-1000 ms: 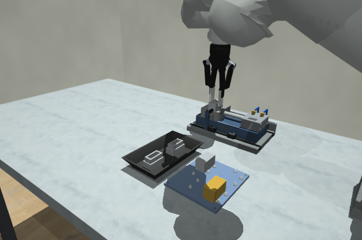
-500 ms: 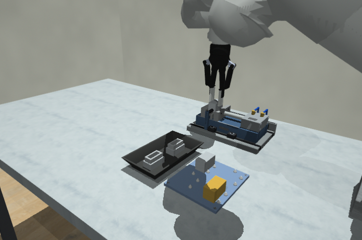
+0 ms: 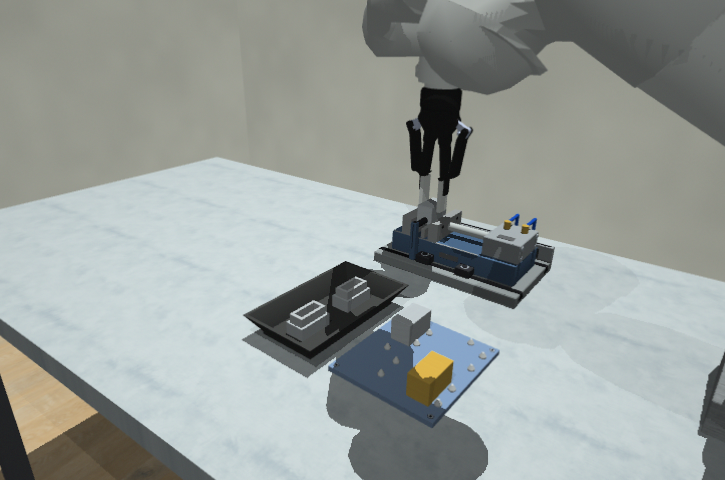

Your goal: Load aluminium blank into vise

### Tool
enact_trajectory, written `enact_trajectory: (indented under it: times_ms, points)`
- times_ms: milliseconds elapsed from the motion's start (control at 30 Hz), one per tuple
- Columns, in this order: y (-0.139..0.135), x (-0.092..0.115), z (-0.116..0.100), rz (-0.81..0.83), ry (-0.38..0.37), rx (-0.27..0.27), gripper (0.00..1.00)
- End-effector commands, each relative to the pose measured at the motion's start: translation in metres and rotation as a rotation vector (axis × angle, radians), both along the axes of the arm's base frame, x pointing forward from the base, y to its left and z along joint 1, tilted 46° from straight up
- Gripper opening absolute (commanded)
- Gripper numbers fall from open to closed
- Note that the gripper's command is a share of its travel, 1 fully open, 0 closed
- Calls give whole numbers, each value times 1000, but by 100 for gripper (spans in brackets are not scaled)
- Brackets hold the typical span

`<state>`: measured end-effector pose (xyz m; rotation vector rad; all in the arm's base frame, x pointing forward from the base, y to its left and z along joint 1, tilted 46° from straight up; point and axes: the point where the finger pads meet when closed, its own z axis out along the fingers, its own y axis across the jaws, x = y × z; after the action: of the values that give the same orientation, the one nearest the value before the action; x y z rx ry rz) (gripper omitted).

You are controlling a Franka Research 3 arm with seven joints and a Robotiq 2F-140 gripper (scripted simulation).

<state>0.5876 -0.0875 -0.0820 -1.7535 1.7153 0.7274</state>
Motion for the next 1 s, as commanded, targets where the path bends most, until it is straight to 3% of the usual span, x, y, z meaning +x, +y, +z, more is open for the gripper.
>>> enact_trajectory:
  times_ms: [0,267,300,967]
  points:
    - [-2,1,1,-4,-3,-3,0]
    - [-2,1,1,-4,-3,-3,0]
    - [-2,1,1,-4,-3,-3,40]
    - [-2,1,1,-4,-3,-3,40]
